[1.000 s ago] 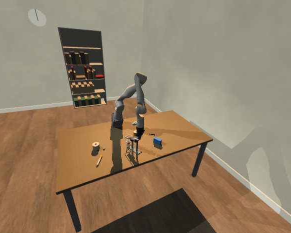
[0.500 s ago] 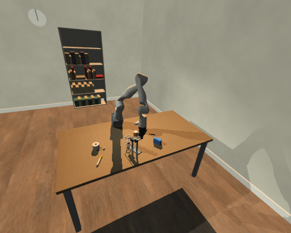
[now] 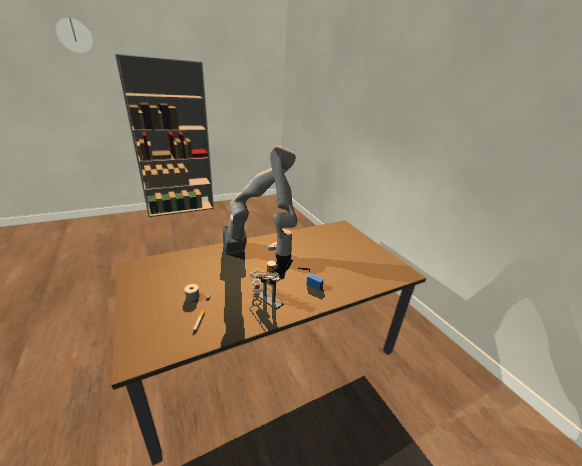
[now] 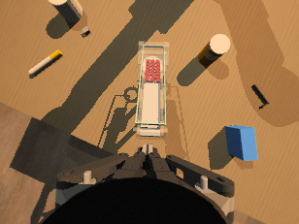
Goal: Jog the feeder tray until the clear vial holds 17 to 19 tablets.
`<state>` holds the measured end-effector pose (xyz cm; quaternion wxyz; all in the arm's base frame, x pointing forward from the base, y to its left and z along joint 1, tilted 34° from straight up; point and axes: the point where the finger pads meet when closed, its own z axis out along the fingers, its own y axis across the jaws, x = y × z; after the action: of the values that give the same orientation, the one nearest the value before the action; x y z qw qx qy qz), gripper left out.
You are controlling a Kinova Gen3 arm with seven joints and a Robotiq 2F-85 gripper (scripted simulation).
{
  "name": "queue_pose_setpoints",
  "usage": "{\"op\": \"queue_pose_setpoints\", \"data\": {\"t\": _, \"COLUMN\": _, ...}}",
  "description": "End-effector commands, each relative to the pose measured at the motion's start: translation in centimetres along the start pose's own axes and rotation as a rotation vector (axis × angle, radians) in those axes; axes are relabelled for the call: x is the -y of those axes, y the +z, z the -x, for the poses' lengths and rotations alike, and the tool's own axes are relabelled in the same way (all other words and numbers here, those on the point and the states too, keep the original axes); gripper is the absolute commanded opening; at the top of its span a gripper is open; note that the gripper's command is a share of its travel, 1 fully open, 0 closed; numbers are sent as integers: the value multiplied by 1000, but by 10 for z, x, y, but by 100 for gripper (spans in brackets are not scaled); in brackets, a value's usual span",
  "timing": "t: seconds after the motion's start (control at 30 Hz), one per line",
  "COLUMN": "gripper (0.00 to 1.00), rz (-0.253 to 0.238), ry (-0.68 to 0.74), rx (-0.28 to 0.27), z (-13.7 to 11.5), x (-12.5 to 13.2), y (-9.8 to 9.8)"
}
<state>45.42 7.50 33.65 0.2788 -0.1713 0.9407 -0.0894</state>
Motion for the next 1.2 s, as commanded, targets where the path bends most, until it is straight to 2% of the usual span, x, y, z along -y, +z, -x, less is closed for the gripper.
{"op": "queue_pose_setpoints", "data": {"t": 0.0, "gripper": 0, "rz": 7, "ry": 1, "rx": -5, "z": -13, "x": -3, "y": 5}}
{"op": "queue_pose_setpoints", "data": {"t": 0.33, "gripper": 0, "rz": 7, "ry": 1, "rx": -5, "z": -29, "x": -3, "y": 12}}
{"op": "queue_pose_setpoints", "data": {"t": 0.77, "gripper": 0, "rz": 7, "ry": 1, "rx": -5, "z": 5, "x": -3, "y": -3}}
{"op": "queue_pose_setpoints", "data": {"t": 1.17, "gripper": 0, "rz": 7, "ry": 1, "rx": -5, "z": 7, "x": -3, "y": -4}}
